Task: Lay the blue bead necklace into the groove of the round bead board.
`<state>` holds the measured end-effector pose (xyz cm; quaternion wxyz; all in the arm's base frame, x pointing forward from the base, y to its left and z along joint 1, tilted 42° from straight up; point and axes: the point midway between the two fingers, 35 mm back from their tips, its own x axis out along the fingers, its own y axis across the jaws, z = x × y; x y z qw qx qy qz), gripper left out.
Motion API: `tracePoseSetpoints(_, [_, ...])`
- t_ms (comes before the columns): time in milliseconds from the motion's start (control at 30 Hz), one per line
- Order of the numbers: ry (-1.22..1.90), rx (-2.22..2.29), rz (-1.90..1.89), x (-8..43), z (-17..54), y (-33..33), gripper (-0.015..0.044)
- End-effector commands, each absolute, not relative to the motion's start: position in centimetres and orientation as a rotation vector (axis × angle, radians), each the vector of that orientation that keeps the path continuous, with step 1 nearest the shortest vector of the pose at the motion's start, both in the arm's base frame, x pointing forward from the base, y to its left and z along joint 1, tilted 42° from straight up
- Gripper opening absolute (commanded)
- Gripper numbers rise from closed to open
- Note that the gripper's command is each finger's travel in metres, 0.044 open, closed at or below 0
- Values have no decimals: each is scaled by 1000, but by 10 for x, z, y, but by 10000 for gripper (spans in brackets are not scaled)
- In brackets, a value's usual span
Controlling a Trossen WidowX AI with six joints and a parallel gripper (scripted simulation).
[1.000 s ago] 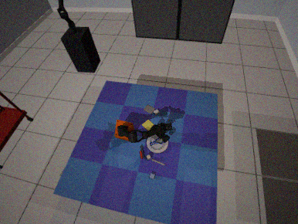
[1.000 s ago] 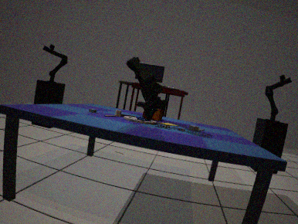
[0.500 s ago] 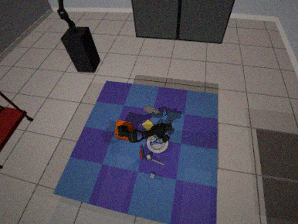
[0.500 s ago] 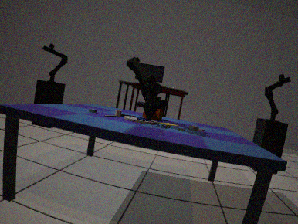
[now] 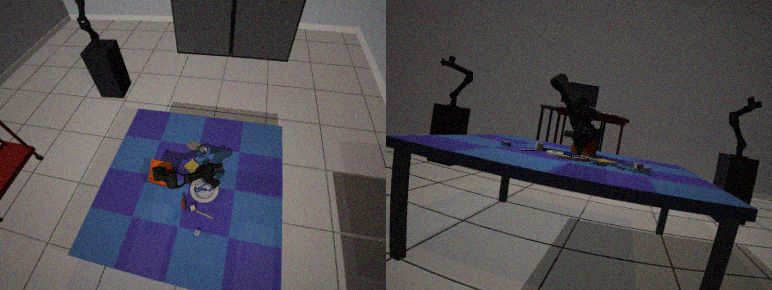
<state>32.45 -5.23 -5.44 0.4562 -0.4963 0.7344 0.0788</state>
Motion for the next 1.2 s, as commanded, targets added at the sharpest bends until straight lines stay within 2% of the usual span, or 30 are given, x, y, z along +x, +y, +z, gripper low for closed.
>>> tracePoseSetpoints(0, [1812,-1223,194,321,-59,-45,0])
tracePoseSetpoints(567, [1812,-1223,194,319,-68,-48,0])
tracePoseSetpoints(1100, [1812,-1223,194,320,-62,-43,420])
tracePoseSetpoints(1167, [1812,-1224,194,320,-63,-44,440])
